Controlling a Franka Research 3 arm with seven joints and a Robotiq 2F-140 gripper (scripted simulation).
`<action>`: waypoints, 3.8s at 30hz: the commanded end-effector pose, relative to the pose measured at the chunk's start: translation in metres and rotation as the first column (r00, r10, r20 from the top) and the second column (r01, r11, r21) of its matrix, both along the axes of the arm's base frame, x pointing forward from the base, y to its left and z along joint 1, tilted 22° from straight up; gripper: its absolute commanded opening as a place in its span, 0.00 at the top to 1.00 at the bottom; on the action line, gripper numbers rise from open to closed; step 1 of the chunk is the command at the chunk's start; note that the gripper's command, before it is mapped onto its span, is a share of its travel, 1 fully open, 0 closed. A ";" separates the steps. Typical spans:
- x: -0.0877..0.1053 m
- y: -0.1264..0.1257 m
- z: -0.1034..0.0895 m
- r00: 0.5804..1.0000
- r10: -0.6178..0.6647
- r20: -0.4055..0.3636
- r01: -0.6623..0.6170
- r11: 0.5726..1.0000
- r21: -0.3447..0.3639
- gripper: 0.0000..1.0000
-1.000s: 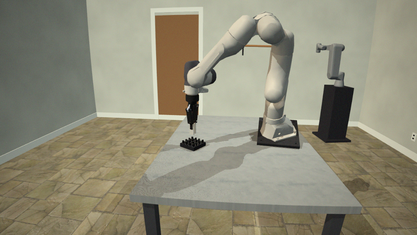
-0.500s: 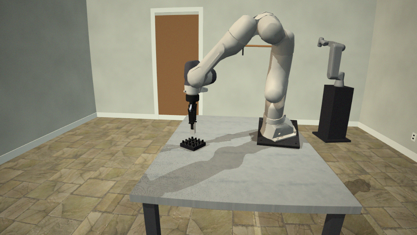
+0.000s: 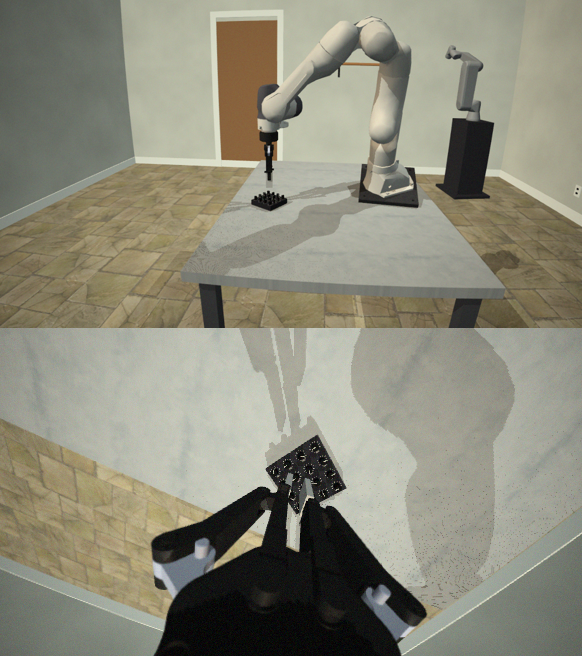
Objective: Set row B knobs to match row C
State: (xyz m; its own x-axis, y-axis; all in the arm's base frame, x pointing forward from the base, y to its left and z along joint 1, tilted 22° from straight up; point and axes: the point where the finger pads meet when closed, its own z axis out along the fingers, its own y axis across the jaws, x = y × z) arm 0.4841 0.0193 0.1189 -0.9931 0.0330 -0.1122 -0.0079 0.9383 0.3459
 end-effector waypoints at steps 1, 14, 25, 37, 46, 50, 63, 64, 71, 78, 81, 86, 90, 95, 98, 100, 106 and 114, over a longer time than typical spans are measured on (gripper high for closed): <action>-0.002 0.001 0.000 0.988 0.145 0.055 -0.145 0.989 -0.012 0.88; -0.003 0.001 0.001 0.942 0.316 0.114 -0.312 0.949 -0.050 0.88; -0.004 0.001 0.001 0.880 0.449 0.156 -0.440 0.894 -0.088 0.88; -0.005 0.001 0.002 0.789 0.583 0.196 -0.567 0.812 -0.135 0.88; -0.005 0.001 0.003 0.703 0.676 0.220 -0.653 0.736 -0.175 0.88; -0.005 0.001 0.003 0.682 0.696 0.224 -0.671 0.718 -0.185 0.88; -0.006 0.002 0.004 0.515 0.820 0.250 -0.782 0.569 -0.256 0.88; -0.006 0.002 0.004 0.503 0.827 0.251 -0.788 0.558 -0.261 0.88; -0.007 0.002 0.005 0.418 0.871 0.257 -0.825 0.482 -0.294 0.88; -0.007 0.002 0.005 0.325 0.909 0.259 -0.855 0.400 -0.329 0.88; -0.007 0.002 0.005 0.285 0.923 0.259 -0.866 0.364 -0.344 0.88; -0.008 0.002 0.006 0.220 0.941 0.257 -0.878 0.306 -0.368 0.88; -0.008 0.002 0.006 0.164 0.953 0.255 -0.886 0.256 -0.387 0.88; -0.008 0.002 0.006 0.093 0.964 0.250 -0.891 0.193 -0.412 0.88; -0.008 0.002 0.007 0.051 0.968 0.246 -0.891 0.155 -0.426 0.88; -0.009 0.002 0.007 0.037 0.969 0.245 -0.891 0.142 -0.431 0.88; -0.009 0.003 0.007 -0.059 0.971 0.233 -0.885 0.058 -0.462 0.88; -0.009 0.003 0.008 -0.171 0.961 0.215 -0.866 -0.043 -0.498 0.88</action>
State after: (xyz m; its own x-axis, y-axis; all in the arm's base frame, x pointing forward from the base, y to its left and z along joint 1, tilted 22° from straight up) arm 0.4768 0.0214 0.1270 0.0538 -0.9402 -0.3365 -0.9915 -0.0102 -0.1300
